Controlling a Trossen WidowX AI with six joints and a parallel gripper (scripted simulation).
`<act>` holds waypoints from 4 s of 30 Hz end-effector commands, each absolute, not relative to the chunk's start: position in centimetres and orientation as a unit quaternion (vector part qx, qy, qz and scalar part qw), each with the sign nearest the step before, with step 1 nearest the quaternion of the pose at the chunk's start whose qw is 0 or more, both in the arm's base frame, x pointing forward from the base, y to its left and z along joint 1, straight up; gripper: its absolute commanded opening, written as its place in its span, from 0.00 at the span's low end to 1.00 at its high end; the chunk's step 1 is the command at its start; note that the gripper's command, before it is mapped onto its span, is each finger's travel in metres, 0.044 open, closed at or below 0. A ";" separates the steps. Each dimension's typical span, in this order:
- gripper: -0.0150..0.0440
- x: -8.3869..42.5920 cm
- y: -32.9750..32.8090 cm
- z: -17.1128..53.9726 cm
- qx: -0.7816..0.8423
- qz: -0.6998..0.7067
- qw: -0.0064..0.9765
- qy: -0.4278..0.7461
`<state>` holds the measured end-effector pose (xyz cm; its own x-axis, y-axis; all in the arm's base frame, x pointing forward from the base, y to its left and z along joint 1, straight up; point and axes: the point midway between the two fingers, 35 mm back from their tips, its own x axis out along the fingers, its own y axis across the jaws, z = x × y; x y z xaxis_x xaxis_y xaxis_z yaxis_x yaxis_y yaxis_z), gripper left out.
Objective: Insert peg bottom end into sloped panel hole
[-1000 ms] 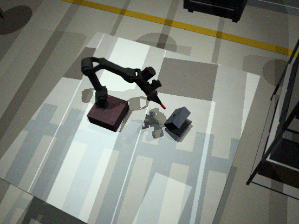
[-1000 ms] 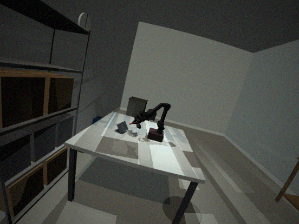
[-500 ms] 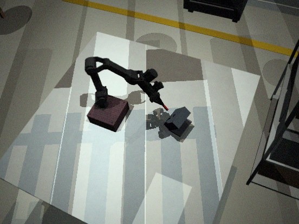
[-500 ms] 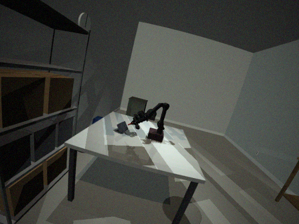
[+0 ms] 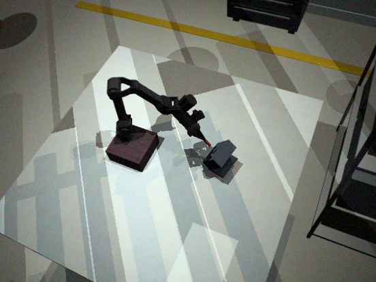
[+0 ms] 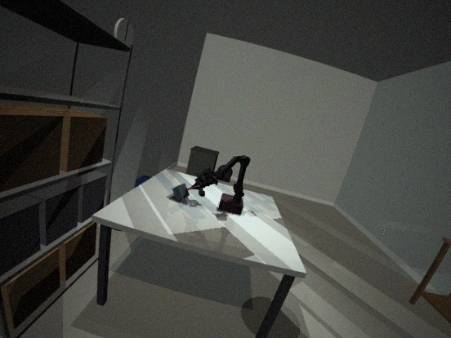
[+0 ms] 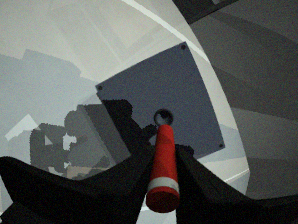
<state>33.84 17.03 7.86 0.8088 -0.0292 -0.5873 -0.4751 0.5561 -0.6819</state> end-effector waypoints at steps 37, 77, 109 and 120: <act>0.25 35.8 17.0 6.2 -0.449 0.133 0.839 0.276; 0.25 37.6 17.1 4.9 -0.449 0.132 0.840 0.276; 0.25 38.7 17.0 4.2 -0.448 0.130 0.841 0.276; 0.57 38.7 17.0 4.2 -0.448 0.130 0.841 0.276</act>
